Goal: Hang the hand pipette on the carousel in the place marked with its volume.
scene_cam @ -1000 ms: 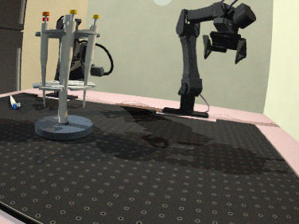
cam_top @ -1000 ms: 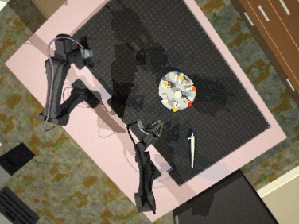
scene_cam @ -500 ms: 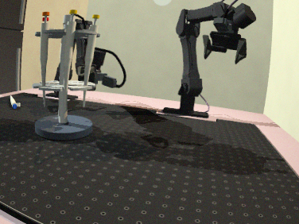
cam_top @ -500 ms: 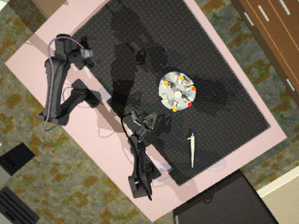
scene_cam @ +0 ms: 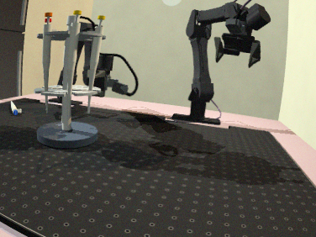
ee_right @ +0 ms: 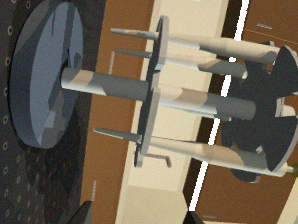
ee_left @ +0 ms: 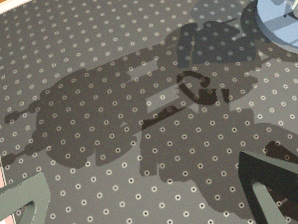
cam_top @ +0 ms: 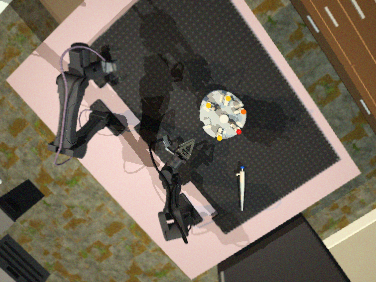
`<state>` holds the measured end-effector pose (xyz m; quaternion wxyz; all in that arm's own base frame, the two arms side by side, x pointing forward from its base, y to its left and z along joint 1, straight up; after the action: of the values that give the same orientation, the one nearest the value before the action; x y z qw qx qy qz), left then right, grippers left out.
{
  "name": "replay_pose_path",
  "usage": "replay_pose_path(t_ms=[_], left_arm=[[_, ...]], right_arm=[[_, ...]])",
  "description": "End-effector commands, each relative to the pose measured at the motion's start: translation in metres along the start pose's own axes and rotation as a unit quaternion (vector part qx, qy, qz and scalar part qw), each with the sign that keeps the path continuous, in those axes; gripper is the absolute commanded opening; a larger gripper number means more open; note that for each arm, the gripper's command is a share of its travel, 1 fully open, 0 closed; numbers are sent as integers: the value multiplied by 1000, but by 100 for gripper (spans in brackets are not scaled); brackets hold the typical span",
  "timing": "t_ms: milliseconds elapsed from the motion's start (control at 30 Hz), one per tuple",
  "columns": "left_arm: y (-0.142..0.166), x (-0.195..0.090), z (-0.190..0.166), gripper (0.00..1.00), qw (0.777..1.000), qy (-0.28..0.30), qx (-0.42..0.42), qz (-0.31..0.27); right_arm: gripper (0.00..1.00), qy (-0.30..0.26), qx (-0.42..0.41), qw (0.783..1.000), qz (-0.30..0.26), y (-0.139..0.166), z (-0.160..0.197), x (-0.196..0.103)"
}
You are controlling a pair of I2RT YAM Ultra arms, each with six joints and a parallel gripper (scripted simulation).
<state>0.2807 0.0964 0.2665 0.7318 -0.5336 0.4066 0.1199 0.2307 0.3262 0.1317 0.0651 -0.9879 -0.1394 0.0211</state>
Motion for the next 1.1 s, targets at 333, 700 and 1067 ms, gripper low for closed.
replay_pose_path(t_ms=[333, 700, 1067], left_arm=[[-6, -4, 4, 100, 1000, -6, 8, -14], [-6, -4, 4, 100, 1000, -6, 8, -14], [-6, -4, 4, 100, 1000, -6, 8, -14]], right_arm=[[49, 13, 14, 1000, 1, -3, -7, 37], [49, 16, 17, 1000, 0, -1, -10, 31], [49, 16, 17, 1000, 0, -1, -10, 31]])
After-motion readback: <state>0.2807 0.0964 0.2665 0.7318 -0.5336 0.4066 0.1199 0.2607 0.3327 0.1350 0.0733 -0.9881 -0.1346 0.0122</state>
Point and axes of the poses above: on each arm, the point where the finger pads meet when closed, its own x axis out along the fingers, its own z axis across the jaws, y = z × x, the point moved 3 cm from there along -x, back along the fingers, and after that the axes turned 9 degrees about x, right-handed, at the moved point
